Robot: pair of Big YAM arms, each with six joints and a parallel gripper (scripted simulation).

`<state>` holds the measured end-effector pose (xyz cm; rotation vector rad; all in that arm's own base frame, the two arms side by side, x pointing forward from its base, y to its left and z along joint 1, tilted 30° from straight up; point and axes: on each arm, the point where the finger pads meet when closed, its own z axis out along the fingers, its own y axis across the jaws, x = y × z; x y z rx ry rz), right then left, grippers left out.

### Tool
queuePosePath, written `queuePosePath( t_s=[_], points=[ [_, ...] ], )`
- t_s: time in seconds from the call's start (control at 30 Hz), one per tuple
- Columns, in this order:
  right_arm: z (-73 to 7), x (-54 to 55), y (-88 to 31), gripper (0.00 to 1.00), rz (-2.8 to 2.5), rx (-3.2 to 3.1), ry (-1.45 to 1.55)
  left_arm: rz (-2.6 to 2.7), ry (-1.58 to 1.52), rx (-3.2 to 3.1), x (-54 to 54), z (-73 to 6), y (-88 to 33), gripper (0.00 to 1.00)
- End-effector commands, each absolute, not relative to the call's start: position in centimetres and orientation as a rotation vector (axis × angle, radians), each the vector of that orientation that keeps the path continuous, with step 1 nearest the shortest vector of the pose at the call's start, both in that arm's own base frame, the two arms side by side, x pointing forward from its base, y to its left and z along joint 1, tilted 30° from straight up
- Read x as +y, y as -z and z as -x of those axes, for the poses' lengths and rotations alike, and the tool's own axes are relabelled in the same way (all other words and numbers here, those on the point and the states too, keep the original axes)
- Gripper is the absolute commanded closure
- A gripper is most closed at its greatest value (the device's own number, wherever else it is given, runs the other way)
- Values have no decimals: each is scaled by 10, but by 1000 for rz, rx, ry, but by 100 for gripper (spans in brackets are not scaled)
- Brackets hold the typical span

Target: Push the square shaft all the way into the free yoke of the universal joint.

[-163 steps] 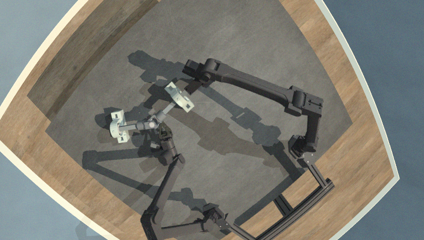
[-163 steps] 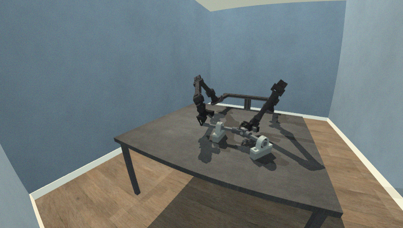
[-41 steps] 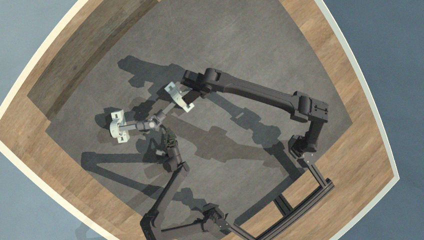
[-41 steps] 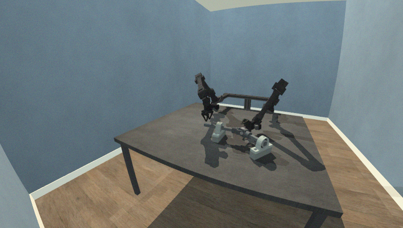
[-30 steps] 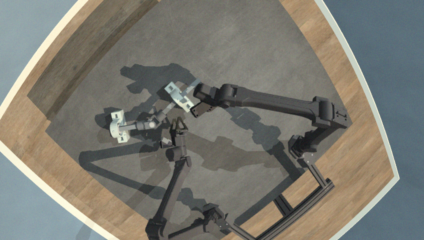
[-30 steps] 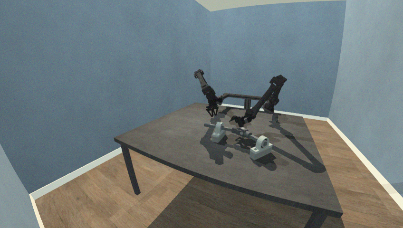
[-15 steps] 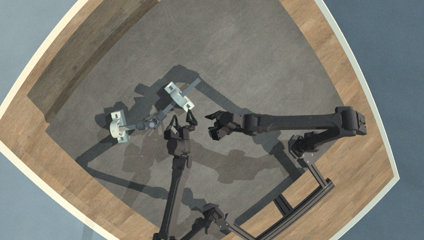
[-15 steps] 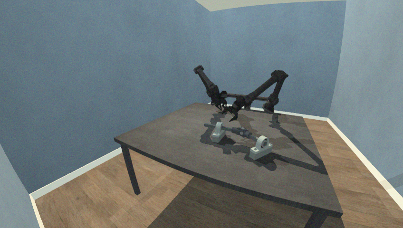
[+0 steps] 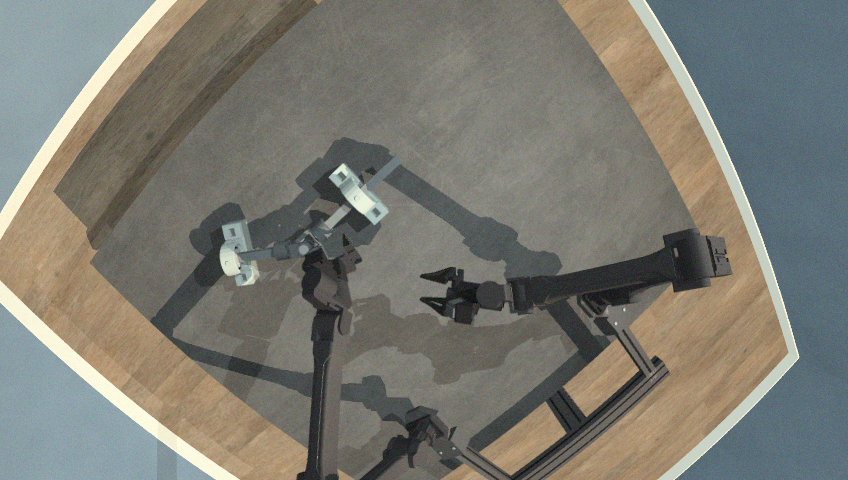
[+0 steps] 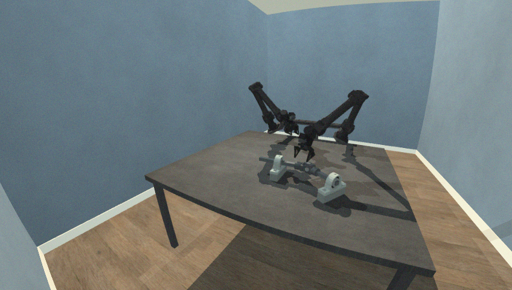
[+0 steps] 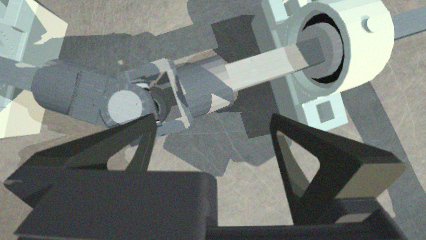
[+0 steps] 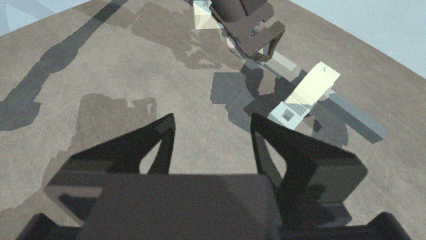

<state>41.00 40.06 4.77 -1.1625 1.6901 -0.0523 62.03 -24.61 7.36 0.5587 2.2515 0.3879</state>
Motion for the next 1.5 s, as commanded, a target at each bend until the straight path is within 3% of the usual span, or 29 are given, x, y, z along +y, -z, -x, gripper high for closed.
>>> queuePosePath(
  t_s=[0.0, 1.2, 1.47],
  points=[
    [-403, 427, -58, 36, 1067, 1630, -21, -545, -436, 2181, -238, -645, -131, 0],
    [-396, 430, -65, 36, 1000, 1575, -29, -542, -432, 2190, -245, -642, -119, 0],
    [-396, 430, -65, 36, 1000, 1575, -29, -250, -337, 2239, -274, -641, -116, 0]
  ],
)
